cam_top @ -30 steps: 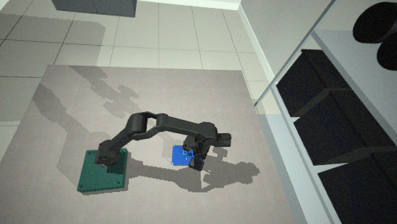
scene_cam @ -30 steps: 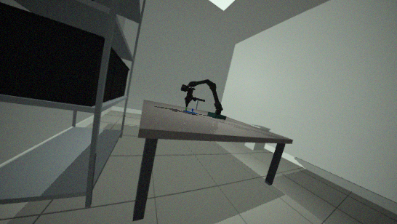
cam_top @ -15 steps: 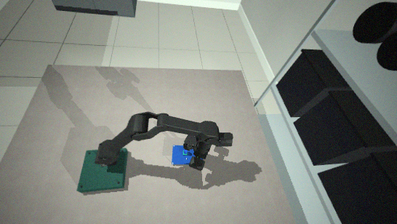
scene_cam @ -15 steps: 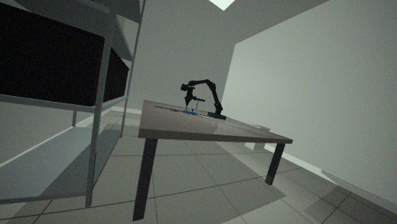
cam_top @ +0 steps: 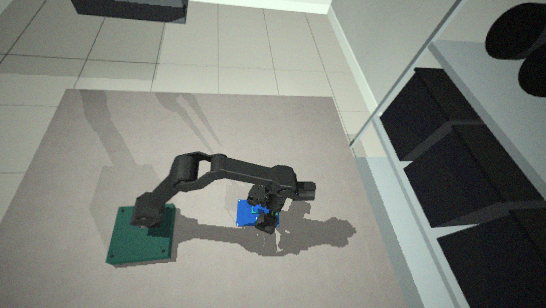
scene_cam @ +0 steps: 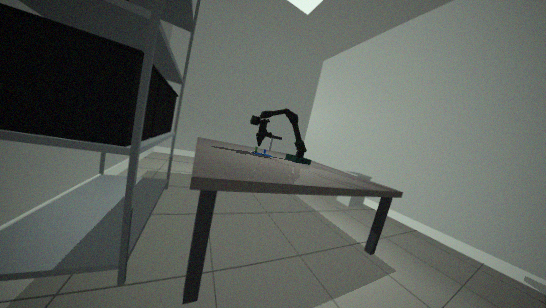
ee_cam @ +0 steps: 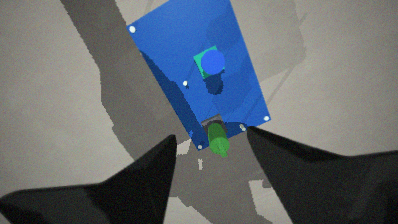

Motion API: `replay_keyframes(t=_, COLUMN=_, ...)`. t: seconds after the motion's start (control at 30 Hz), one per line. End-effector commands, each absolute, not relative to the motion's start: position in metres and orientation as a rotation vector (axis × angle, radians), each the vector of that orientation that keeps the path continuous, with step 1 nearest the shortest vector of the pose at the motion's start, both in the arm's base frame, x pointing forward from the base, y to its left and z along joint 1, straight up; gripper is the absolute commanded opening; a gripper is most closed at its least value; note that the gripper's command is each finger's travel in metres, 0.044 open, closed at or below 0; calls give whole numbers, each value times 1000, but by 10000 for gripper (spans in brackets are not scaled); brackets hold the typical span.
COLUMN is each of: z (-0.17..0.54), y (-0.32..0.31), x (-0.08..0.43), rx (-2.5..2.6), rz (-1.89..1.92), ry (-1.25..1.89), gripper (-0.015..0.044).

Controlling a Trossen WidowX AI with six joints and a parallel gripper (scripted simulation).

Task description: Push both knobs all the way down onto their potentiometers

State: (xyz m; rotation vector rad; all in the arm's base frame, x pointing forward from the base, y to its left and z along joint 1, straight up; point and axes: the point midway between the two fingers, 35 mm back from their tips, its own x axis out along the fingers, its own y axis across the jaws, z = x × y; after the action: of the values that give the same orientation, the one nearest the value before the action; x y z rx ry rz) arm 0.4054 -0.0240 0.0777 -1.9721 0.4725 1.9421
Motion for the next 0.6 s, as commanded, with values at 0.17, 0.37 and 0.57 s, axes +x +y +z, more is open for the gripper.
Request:
replay_keyframes(t=0.17, z=103, y=-11, x=320, rx=-1978, rz=1931, ry=467, gripper=440)
replay_keyframes(t=0.37, z=98, y=-4, x=249, rx=-1974, rz=1936, ry=464, gripper=440)
replay_keyframes(t=0.57, z=94, y=-2, x=231, rx=-1973, rz=1937, ry=464, gripper=440)
